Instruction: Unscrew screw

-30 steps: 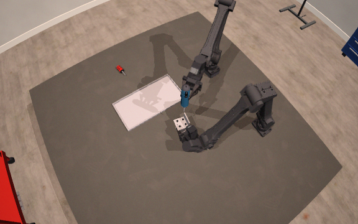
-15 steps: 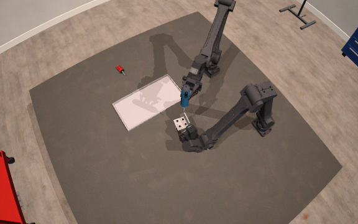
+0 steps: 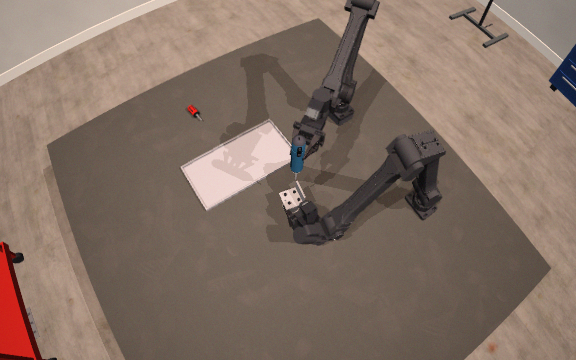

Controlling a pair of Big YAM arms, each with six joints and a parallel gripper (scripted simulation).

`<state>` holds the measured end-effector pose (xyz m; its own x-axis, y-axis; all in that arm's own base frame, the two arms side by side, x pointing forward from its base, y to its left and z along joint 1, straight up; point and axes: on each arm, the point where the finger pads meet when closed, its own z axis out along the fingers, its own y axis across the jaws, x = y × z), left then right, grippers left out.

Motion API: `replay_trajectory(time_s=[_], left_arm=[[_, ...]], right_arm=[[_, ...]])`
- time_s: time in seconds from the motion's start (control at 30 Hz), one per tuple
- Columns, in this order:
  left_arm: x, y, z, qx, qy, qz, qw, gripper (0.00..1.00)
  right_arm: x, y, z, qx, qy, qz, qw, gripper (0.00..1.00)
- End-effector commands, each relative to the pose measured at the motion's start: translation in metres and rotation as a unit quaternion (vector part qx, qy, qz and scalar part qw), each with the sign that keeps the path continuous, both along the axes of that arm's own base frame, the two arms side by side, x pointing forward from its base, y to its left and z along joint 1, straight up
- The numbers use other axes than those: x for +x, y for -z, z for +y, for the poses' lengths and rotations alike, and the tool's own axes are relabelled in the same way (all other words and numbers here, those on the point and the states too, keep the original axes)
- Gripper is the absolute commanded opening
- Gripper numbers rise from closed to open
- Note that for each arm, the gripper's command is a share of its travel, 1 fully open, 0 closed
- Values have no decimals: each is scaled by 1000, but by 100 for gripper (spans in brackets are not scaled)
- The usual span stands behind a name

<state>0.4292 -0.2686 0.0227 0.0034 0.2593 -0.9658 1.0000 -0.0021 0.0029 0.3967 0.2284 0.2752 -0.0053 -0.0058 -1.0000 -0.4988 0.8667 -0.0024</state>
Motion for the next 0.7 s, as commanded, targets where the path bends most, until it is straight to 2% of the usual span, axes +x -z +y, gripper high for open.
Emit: replay_trajectory(time_s=[0.0,0.67], left_arm=[[8,-7,-2,-4,-1,-12,1000,59],[8,-7,-2,-4,-1,-12,1000,59]], right_arm=[[17,-65,12,37,-2,-60,998,42],[17,-66,13,41,-3,-60,997,42]])
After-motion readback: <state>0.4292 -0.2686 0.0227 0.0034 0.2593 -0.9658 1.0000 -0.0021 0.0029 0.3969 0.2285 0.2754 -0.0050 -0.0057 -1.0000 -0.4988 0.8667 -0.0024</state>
